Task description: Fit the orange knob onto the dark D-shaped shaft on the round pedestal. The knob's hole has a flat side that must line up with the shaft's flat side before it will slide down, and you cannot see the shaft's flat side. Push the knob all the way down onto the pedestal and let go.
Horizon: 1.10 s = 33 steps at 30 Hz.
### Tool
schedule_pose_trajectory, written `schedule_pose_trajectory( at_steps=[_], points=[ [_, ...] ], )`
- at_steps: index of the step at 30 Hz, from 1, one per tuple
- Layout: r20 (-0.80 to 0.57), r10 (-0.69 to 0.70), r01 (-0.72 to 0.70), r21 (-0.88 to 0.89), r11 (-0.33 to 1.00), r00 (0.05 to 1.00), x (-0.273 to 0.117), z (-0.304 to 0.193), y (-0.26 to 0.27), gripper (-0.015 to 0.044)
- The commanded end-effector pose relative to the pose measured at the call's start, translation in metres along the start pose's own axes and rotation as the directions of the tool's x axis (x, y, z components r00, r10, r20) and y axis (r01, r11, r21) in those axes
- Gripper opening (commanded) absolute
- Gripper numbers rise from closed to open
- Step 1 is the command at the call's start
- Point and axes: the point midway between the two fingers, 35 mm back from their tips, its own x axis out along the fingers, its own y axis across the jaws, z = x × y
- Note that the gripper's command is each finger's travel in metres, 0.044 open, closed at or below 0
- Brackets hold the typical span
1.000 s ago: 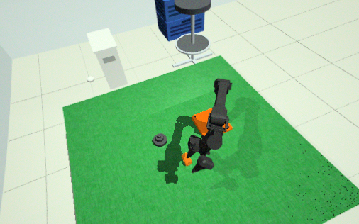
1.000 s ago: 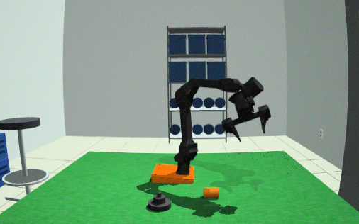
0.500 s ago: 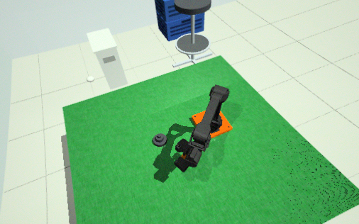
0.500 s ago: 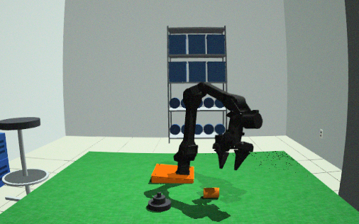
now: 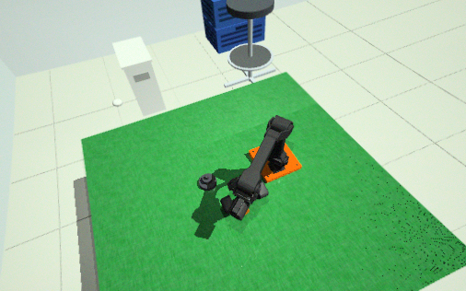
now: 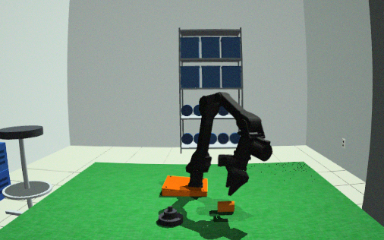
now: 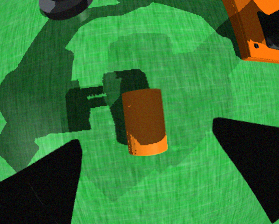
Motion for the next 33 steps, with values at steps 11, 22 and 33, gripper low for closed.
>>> schedule_pose_trajectory(
  at_steps=[11, 22, 33],
  points=[
    [0.005, -0.022, 0.022, 0.017, 1.0, 1.0, 0.026, -0.007, -0.003, 0.044],
    [0.005, -0.022, 0.022, 0.017, 1.0, 1.0, 0.04, -0.012, -0.003, 0.044],
    [0.005, -0.022, 0.022, 0.016, 1.0, 1.0, 0.057, -0.018, -0.004, 0.044]
  ],
)
